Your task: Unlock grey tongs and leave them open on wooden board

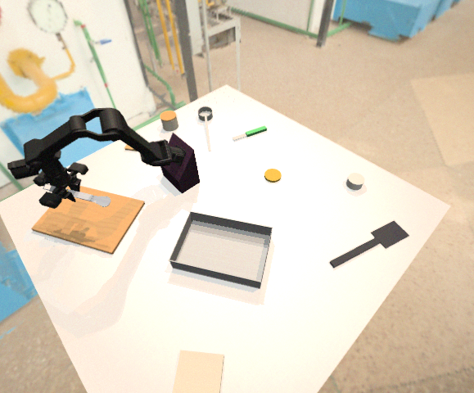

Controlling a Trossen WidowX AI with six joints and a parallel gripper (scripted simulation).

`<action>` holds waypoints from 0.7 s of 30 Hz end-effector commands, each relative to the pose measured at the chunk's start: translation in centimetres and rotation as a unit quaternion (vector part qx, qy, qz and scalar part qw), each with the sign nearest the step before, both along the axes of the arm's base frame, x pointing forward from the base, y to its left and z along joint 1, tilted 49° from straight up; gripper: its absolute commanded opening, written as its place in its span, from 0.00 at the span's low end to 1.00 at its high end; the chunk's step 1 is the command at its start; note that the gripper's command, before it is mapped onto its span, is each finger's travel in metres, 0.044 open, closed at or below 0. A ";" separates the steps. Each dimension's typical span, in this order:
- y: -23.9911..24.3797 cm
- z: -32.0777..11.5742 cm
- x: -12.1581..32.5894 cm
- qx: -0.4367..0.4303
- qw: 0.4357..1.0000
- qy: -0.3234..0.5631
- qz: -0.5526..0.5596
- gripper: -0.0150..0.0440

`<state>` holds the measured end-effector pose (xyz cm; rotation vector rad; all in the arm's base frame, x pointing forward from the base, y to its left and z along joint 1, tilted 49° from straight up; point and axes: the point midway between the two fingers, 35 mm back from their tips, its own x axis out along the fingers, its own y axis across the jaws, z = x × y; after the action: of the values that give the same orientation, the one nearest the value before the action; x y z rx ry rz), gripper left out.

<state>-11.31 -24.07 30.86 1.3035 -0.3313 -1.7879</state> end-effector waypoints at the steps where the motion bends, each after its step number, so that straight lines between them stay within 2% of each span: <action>1: 0.1 0.1 -0.2 -0.005 1.000 0.000 0.000 0.00; 8: 0.1 0.1 -0.1 -0.004 1.000 0.010 -0.002 0.00; 21: 0.1 0.0 0.6 -0.010 0.991 0.124 -0.043 0.00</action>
<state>-10.89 -24.07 30.71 1.1217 -0.2693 -1.9354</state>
